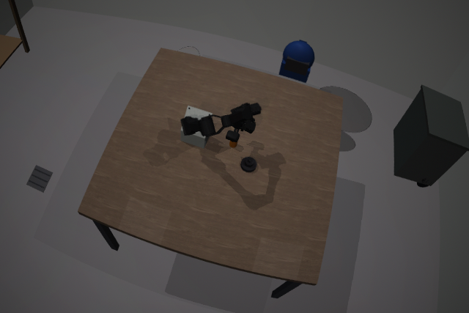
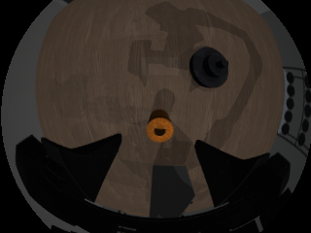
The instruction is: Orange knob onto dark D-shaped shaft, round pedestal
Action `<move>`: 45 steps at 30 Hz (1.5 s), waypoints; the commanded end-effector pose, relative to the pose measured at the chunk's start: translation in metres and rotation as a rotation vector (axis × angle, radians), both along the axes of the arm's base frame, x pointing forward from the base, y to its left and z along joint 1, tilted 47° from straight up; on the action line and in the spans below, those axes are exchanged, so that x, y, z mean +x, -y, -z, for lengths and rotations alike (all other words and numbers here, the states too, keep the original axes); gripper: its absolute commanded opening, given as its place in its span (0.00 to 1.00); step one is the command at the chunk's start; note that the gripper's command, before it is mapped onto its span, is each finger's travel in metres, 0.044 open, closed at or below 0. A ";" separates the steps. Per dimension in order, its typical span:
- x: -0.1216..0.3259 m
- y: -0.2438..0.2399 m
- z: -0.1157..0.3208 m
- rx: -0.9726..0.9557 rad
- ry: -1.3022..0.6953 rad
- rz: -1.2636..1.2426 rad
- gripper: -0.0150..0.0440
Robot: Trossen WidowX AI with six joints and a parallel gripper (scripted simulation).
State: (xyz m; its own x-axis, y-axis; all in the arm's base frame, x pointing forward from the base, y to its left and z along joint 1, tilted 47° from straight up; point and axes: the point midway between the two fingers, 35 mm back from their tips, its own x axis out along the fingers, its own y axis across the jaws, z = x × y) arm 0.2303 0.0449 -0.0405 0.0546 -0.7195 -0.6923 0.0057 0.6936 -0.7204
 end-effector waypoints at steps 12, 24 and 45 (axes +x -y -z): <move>0.001 0.020 0.018 -0.006 -0.005 0.000 1.00; 0.003 0.034 0.032 -0.006 -0.005 0.001 1.00; 0.003 0.060 0.054 -0.010 -0.004 0.001 1.00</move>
